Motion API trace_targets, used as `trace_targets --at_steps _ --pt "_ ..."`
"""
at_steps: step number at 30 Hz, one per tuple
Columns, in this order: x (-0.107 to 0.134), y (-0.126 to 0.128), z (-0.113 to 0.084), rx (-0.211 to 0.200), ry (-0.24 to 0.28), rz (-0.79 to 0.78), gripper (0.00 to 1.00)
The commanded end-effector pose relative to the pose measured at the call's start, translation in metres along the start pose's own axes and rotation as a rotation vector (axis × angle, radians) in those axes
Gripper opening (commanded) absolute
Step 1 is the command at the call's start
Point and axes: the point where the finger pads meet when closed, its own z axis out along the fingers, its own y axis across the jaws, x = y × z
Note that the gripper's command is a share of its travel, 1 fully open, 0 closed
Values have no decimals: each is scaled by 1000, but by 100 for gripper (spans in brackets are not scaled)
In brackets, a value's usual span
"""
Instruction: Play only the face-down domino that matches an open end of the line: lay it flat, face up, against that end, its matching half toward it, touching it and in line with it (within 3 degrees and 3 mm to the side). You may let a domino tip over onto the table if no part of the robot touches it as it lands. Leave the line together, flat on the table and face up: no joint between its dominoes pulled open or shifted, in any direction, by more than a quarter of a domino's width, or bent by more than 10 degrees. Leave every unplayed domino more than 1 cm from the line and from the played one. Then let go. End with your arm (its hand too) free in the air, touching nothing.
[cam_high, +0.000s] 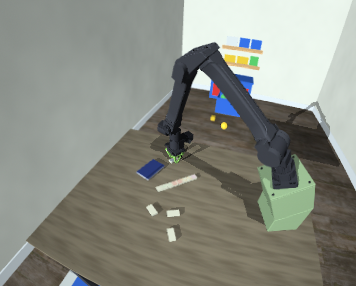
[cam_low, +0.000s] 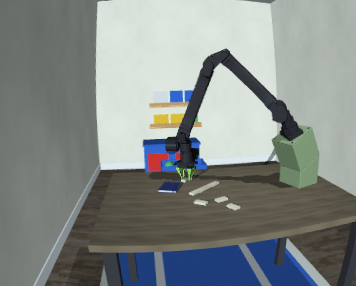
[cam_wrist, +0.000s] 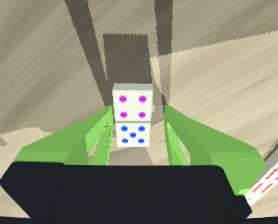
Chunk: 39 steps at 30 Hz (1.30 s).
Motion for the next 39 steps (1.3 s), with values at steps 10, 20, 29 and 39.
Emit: trace_targets --at_steps 10,20,29,39 --pt "6 12 -3 -23 6 5 42" --pt "6 14 -3 -24 6 3 42" --pt "8 16 -3 -28 7 3 42" --pt "9 20 -4 -33 9 1 42"
